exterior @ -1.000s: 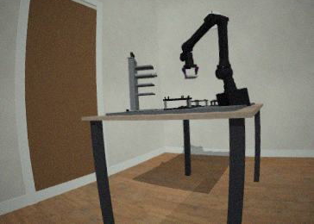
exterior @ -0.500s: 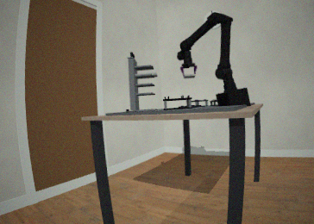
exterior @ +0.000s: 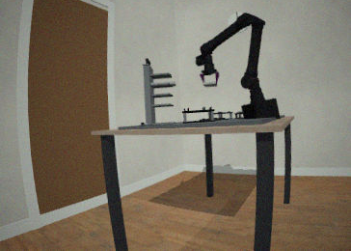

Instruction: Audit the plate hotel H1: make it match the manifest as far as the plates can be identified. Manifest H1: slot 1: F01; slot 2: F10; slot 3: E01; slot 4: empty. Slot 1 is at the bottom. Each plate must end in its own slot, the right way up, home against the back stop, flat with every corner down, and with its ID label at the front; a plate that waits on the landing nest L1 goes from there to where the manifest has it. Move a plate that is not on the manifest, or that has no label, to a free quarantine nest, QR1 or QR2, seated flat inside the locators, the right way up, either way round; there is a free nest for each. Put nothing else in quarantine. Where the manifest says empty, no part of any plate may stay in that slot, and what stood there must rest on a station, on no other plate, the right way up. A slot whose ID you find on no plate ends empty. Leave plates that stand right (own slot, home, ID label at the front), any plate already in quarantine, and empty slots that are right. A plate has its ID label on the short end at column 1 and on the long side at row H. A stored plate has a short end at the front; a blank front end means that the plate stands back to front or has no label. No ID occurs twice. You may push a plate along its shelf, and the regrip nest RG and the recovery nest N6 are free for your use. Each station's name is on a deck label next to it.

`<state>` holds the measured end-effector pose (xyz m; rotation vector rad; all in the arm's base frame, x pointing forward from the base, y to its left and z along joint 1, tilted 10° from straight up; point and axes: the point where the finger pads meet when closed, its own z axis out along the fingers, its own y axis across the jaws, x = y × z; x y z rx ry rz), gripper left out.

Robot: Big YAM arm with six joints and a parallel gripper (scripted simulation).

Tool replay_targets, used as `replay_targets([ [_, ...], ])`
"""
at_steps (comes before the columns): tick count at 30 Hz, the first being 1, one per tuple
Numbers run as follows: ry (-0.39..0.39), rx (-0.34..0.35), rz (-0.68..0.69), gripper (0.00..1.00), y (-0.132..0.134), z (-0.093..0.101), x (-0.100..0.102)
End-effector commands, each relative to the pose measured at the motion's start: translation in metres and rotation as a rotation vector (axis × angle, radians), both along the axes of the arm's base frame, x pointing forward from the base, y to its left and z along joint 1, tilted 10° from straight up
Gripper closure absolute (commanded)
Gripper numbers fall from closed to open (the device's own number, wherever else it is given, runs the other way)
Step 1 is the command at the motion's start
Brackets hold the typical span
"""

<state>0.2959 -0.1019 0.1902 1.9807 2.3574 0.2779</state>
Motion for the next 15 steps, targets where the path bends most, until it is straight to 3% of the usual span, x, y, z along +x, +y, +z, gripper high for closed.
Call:
replay_targets([
  [1,0.005,0.012,-0.100,0.14,0.014,0.007,-0.005],
  [5,0.015,0.026,-0.188,0.14,0.027,0.007,-0.009],
  [15,0.015,0.026,-0.188,0.14,0.052,0.008,-0.016],
])
